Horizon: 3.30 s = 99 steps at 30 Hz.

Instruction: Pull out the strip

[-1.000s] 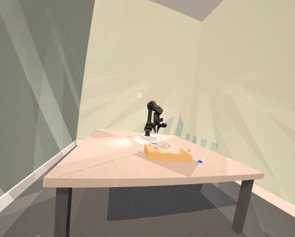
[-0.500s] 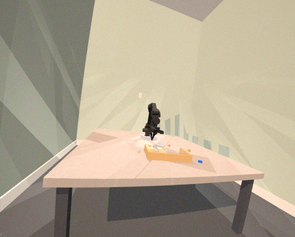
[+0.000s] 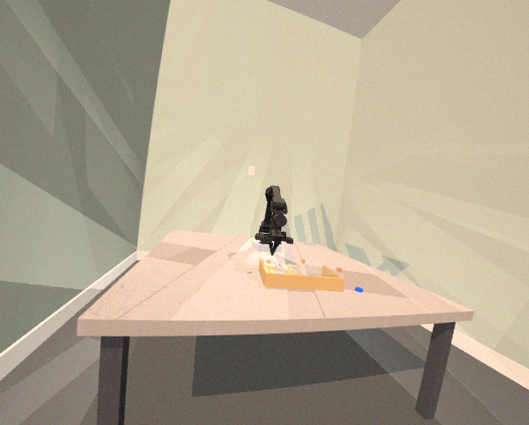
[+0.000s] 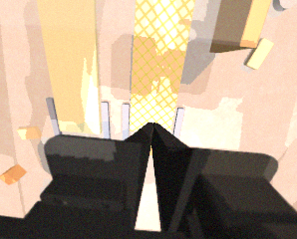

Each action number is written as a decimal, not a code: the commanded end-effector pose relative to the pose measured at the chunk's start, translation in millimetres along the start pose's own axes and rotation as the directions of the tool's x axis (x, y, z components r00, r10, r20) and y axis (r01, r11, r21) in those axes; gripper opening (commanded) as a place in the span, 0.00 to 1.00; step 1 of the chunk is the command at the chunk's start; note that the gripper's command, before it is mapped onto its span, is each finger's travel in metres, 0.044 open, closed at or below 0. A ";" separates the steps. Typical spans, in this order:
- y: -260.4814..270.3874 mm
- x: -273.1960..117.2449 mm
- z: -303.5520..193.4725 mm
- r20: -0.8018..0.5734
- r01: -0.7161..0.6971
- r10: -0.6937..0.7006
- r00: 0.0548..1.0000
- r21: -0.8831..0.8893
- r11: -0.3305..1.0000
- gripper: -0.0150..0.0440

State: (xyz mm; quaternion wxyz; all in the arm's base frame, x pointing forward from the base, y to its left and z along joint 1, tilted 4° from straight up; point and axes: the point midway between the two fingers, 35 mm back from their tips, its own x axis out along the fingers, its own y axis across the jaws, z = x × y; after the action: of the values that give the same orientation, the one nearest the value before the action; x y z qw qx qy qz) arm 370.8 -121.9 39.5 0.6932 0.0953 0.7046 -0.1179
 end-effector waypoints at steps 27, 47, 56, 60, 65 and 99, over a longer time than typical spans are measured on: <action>-1.0 50.9 -6.8 -0.011 0.000 0.000 1.000 -0.005 1.000 0.25; -1.0 51.9 -6.9 -0.011 0.000 0.000 1.000 -0.005 1.000 0.25; -1.0 52.1 -6.9 -0.011 0.000 0.000 1.000 -0.005 1.000 0.25; -1.0 52.4 -6.9 -0.011 0.000 0.000 1.000 -0.005 1.000 0.25; -1.0 52.9 -6.9 -0.011 0.000 0.000 1.000 -0.005 1.000 0.25; -1.1 56.3 -6.2 -0.011 0.000 0.000 1.000 -0.005 1.000 0.25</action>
State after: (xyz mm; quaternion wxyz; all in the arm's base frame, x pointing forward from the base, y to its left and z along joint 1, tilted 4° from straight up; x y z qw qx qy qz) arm 363.1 -122.4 -12.8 0.6903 0.0957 0.7075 -0.1172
